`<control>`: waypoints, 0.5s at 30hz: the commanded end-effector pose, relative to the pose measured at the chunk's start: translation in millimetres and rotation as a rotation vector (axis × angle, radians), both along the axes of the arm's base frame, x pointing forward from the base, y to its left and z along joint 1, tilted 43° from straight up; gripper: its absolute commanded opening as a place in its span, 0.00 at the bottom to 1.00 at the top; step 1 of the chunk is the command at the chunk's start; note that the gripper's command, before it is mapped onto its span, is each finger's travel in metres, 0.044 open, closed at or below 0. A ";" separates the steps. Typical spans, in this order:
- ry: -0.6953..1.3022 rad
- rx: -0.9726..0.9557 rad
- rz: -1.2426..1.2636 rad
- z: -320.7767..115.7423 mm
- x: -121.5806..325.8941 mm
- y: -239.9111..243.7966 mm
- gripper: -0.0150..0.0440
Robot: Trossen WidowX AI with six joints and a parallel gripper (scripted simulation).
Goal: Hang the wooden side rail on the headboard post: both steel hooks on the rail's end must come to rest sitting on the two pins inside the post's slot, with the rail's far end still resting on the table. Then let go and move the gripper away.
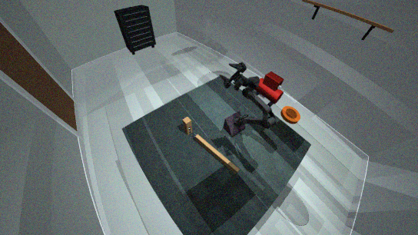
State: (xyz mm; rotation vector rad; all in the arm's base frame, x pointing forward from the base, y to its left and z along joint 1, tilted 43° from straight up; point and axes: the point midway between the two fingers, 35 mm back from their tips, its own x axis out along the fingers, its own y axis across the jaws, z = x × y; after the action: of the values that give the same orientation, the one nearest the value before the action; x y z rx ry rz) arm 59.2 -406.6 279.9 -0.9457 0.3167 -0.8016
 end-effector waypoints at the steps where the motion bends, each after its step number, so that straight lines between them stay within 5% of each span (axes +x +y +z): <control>1: -0.090 0.159 0.058 -46.4 29.5 -2.0 1.00; 15: -0.287 0.639 0.198 -169.9 117.6 41.1 1.00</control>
State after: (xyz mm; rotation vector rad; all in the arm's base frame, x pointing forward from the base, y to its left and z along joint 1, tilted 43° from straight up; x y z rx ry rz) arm 156.9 -382.3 143.6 -0.3909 0.2031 -0.6258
